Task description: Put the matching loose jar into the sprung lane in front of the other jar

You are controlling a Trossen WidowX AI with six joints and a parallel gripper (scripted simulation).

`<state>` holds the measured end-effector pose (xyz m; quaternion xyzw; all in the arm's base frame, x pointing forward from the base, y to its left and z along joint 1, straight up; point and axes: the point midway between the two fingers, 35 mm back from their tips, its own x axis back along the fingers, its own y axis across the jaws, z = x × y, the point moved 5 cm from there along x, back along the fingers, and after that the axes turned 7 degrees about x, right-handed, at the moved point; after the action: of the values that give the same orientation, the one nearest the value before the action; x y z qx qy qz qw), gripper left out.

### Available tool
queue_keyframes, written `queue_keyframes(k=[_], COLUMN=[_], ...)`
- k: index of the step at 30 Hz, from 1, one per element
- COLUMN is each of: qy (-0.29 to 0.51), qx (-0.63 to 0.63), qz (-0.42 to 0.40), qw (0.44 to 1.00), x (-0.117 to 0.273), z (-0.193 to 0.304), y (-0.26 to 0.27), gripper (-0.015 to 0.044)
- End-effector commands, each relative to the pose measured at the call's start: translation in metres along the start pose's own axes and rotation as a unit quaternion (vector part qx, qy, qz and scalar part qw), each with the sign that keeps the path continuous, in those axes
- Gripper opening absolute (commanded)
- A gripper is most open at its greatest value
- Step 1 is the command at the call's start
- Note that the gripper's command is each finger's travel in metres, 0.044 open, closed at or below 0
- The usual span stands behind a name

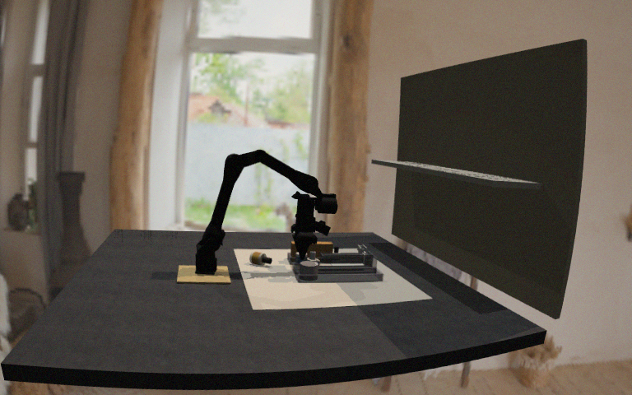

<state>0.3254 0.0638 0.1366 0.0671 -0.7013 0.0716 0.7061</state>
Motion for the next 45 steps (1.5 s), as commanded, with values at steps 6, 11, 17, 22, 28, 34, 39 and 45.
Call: queue_keyframes(k=[6, 11, 17, 22, 28, 34, 39, 45], qy=[-0.017, -0.017, -0.017, -0.017, -0.017, -0.017, -0.017, -0.017], qx=[0.003, 0.003, 0.003, 0.003, 0.003, 0.003, 0.003, 0.003], qz=[-0.001, -0.001, -0.001, -0.001, -0.001, -0.001, -0.001, -0.001], qw=[1.000, 1.000, 1.000, 1.000, 1.000, 1.000, 1.000, 1.000], x=[0.0048, 0.0048, 0.0049, 0.0045, 0.0027, 0.0007, -0.0010, -0.0030], z=[-0.0081, -0.0088, -0.0095, -0.0098, -0.0100, -0.0101, -0.0101, -0.0102], y=[-0.0002, -0.0002, -0.0003, -0.0004, -0.0004, -0.0003, -0.0003, -0.0003], gripper=[0.0000, 0.0000, 0.0000, 0.0000, 0.0000, 0.0000, 0.0000, 0.0000])
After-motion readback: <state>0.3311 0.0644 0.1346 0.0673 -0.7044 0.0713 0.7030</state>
